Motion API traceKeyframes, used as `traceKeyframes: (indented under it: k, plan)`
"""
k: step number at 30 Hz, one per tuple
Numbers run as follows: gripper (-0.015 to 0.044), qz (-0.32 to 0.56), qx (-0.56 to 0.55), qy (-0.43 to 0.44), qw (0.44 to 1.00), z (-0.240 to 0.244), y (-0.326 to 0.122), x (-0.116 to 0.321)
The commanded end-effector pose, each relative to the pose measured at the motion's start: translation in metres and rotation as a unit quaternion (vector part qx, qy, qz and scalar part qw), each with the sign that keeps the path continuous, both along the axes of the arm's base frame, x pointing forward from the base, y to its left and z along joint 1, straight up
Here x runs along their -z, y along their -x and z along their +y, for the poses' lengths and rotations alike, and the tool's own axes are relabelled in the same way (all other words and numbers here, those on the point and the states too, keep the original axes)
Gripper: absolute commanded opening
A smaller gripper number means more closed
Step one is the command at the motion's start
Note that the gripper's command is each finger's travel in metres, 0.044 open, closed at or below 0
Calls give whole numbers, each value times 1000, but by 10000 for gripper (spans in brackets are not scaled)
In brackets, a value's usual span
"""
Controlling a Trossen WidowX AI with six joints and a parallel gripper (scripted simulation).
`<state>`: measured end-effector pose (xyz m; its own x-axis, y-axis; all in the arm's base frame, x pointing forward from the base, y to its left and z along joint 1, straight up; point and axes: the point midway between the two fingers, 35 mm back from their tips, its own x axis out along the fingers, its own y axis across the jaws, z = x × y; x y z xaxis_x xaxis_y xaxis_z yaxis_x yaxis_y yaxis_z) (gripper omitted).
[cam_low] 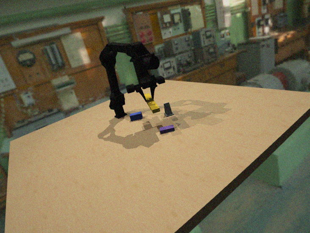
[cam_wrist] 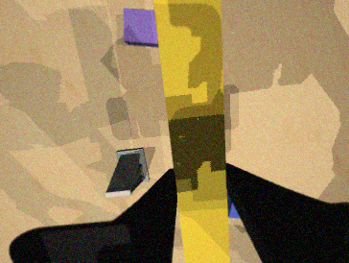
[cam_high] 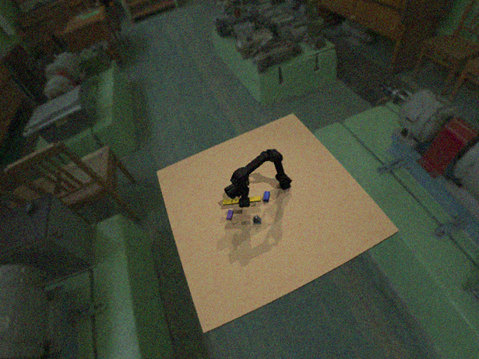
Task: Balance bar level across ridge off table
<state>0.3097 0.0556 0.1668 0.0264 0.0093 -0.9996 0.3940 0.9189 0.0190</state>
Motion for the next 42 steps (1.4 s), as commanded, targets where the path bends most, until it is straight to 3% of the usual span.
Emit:
traceKeyframes:
  k: [1,28,42]
  plan:
    - [0,0,1,1,1000,15,2,-1]
    - [0,1,-7,-3,1000,113,39,-2]
    - [0,1,-8,-3,1000,117,40,15]
